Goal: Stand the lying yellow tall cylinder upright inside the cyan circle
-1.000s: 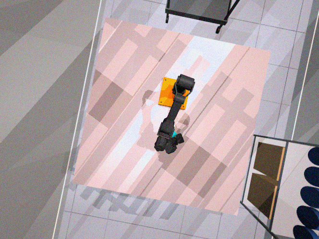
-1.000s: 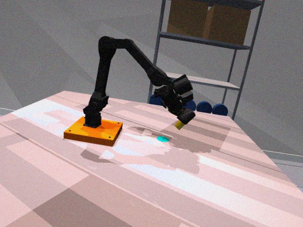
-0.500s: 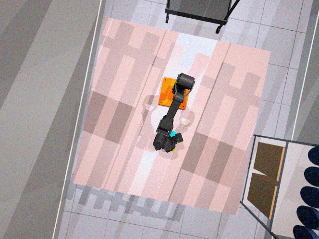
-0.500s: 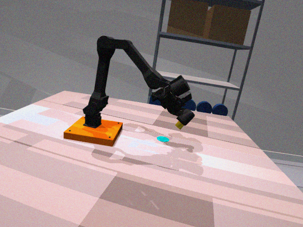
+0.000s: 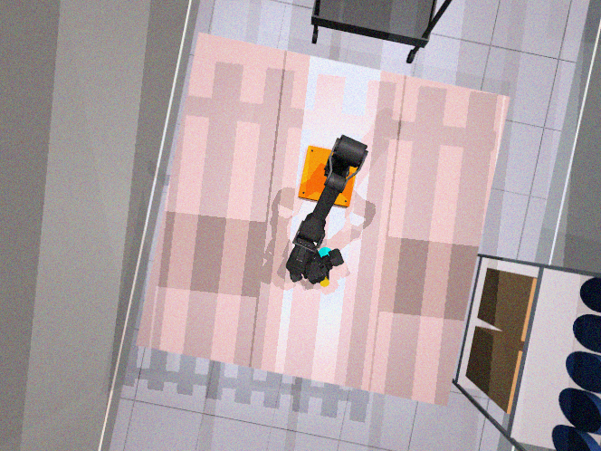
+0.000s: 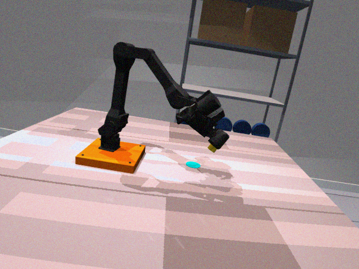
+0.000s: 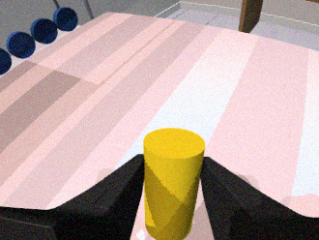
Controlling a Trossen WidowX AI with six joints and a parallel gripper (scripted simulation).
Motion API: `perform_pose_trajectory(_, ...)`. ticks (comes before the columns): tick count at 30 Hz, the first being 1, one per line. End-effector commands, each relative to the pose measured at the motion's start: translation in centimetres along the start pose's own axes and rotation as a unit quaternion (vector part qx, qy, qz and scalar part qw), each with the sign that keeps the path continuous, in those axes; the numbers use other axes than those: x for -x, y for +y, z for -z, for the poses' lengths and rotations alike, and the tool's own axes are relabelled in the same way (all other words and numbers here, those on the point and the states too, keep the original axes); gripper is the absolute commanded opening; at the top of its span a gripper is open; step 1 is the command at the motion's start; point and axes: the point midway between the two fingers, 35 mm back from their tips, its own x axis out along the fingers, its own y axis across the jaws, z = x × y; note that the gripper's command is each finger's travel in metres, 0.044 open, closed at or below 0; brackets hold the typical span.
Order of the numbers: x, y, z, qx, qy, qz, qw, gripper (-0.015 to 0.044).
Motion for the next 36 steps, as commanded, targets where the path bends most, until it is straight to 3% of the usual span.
perform_pose_trajectory(1, 0.2, 0.0, -0.1, 0.001, -0.012, -0.003, 1.0, 0.0105)
perform_pose_trajectory(36, 2.4, 0.8, 0.3, 0.024, -0.107, -0.024, 0.994, 0.0105)
